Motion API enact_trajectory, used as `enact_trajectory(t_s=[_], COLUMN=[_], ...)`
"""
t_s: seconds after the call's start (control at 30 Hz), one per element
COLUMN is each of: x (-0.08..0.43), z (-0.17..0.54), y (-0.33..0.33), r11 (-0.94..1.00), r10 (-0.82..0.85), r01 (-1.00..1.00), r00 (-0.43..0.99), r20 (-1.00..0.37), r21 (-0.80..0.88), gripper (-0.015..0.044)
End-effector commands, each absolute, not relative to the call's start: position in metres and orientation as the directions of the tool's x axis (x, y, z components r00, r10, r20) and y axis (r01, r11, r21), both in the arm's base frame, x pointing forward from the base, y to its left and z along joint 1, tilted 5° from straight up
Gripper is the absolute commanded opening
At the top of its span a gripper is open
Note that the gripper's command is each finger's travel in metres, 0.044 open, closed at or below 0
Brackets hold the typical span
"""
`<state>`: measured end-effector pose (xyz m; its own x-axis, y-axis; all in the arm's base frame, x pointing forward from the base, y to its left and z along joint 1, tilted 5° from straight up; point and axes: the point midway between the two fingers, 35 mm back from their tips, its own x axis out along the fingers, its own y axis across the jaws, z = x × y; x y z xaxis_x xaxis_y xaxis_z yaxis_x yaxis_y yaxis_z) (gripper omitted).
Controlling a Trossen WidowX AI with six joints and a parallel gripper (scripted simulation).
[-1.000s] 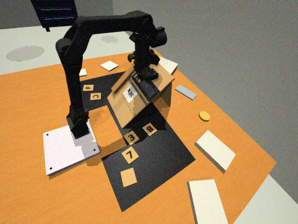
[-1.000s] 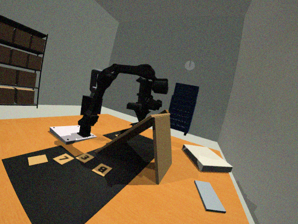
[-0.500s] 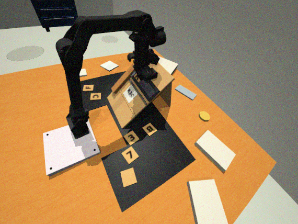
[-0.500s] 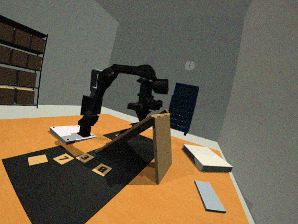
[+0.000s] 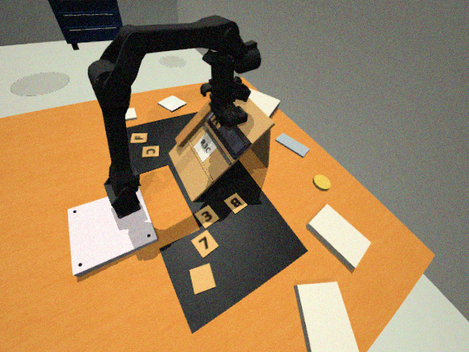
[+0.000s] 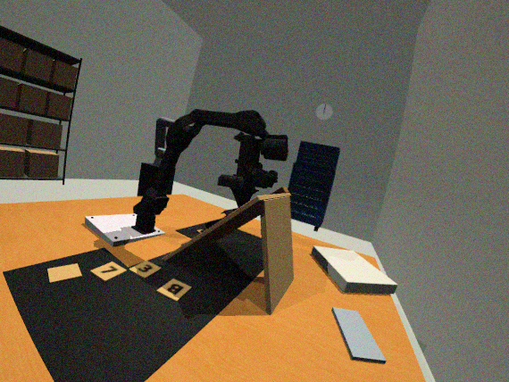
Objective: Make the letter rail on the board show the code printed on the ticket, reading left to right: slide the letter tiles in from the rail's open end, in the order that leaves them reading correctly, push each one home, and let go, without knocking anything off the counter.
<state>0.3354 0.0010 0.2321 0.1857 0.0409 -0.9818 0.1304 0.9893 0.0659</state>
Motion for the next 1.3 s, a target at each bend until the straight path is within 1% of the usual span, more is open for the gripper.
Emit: enact_trajectory(t_s=[0.0,0.77,0.83,0.93,1.0,1.13,1.2,1.27], x=[0.331,0.313,0.310,0.292,0.278,0.247,0.232,0.222], z=[0.235,0.251,0.255,0.276,0.290,0.314,0.324,0.330], y=[0.001,0.003,0.002,0.003,0.004,0.005,0.006,0.006], r11=[0.989,0.989,0.996,0.977,0.916,0.688,0.530,0.420], r10=[0.048,0.048,0.044,0.047,0.050,0.054,0.056,0.058], r01=[0.127,0.127,0.061,-0.213,-0.385,-0.633,-0.696,-0.713], r00=[0.186,0.184,0.211,0.319,0.394,0.534,0.599,0.638], r20=[-0.981,-0.982,-0.977,-0.946,-0.918,-0.844,-0.798,-0.768], r21=[0.073,0.072,0.058,-0.023,-0.116,-0.356,-0.485,-0.562], gripper=[0.0000,0.0000,0.0053,0.0131,0.0184,0.0289,0.0341,0.0394])
